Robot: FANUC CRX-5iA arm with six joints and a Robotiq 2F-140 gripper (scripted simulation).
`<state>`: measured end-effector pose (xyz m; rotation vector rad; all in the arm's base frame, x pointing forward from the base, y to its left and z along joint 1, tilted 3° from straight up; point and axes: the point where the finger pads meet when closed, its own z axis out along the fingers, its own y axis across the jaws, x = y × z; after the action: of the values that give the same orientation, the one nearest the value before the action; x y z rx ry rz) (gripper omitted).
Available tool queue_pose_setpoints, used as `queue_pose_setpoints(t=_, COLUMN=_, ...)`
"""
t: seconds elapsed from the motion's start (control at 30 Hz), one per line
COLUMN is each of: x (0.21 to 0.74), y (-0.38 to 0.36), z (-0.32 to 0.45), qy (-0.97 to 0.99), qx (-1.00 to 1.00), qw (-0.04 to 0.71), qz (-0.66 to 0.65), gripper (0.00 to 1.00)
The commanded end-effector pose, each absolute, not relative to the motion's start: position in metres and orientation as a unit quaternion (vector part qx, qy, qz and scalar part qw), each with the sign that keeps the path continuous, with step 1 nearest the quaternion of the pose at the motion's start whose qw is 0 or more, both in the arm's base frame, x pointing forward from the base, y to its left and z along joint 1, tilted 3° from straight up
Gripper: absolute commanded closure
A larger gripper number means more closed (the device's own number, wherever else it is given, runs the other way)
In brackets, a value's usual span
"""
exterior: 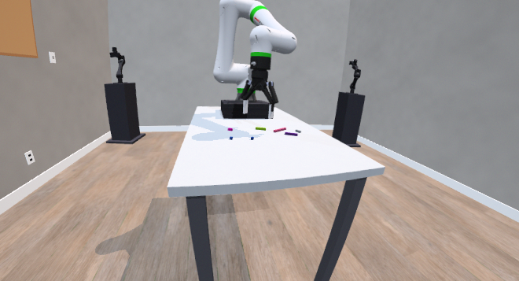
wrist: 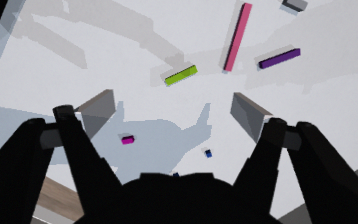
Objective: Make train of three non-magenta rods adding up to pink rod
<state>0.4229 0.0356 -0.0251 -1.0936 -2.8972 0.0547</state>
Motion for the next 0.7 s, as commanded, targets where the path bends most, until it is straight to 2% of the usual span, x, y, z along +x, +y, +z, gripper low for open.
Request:
queue_pose_setpoints(t=0.0, x=0.423, y=0.043, z=-0.025, qy=-0.908, qx=-0.418, qw=0.020, qz=0.020, gripper=0.00)
queue_pose_setpoints(t=0.67, x=0.421, y=0.076, z=-0.025, qy=-0.724, qx=-0.689, qw=0.012, qz=0.025, gripper=0.00)
